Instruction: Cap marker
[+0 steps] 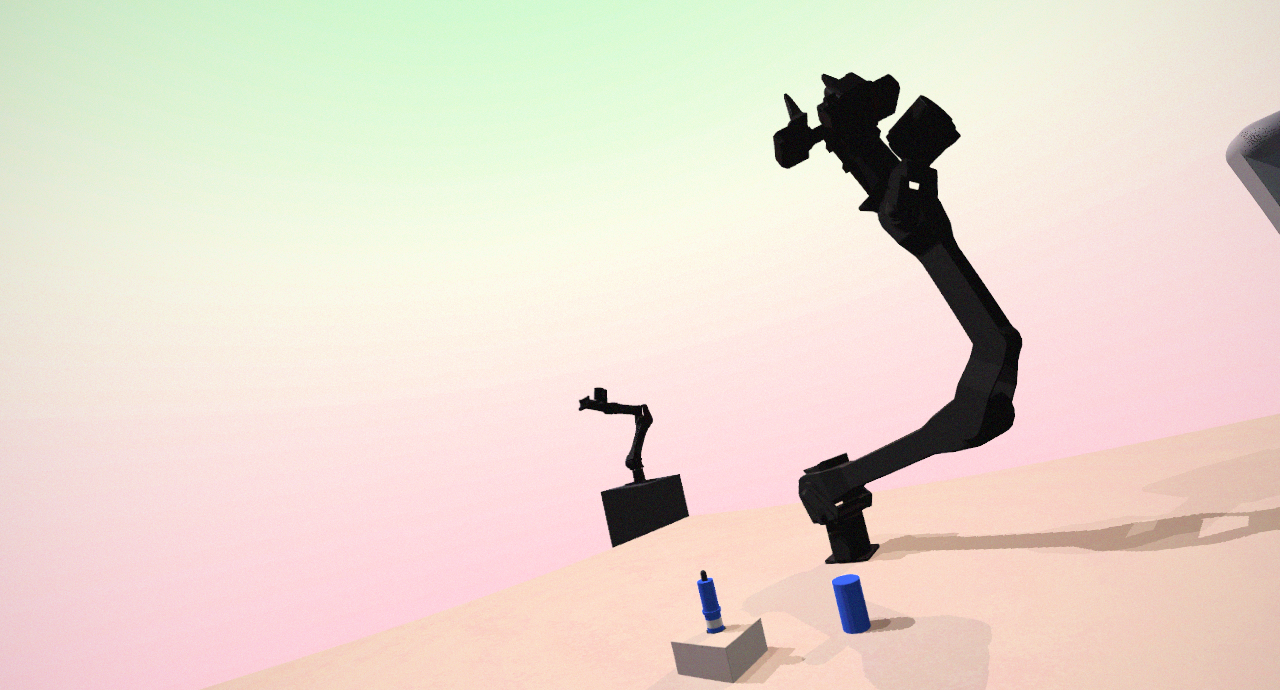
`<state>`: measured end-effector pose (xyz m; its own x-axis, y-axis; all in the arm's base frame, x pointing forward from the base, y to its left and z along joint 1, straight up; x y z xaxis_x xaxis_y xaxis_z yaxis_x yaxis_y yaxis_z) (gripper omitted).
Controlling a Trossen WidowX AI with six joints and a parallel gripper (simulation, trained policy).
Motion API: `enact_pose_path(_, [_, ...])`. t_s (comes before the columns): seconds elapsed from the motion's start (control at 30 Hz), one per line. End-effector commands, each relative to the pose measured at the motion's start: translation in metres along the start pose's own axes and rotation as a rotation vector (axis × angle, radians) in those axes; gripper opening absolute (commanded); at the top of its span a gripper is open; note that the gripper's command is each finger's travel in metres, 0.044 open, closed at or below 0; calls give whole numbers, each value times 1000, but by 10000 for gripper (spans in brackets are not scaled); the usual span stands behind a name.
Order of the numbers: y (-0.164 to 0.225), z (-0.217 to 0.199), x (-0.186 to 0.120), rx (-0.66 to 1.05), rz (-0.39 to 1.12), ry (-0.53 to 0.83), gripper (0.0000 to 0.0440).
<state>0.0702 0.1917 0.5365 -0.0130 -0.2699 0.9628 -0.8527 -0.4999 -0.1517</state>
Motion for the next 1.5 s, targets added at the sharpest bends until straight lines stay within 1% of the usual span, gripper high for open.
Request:
enact_pose_path(0.0, [6,2,2,9,13,-39,306])
enact_pose_path(0.4, [25,5,6,51,51,-156,328])
enact_pose_path(0.77, [43,11,10,93,78,-265,321])
enact_pose_path(1.47, [78,28,17,178,111,-479,321])
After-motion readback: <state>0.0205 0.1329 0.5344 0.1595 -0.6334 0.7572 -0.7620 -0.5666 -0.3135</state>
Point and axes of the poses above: the point midway between the two fingers, 35 mm back from their tips, its own x axis out along the fingers, its own z axis across the jaws, y = z × x, the point moved 10 cm from there along -x, back along the fingers, and after that the axes turned 4 degrees about x, right-handed, at the moved point
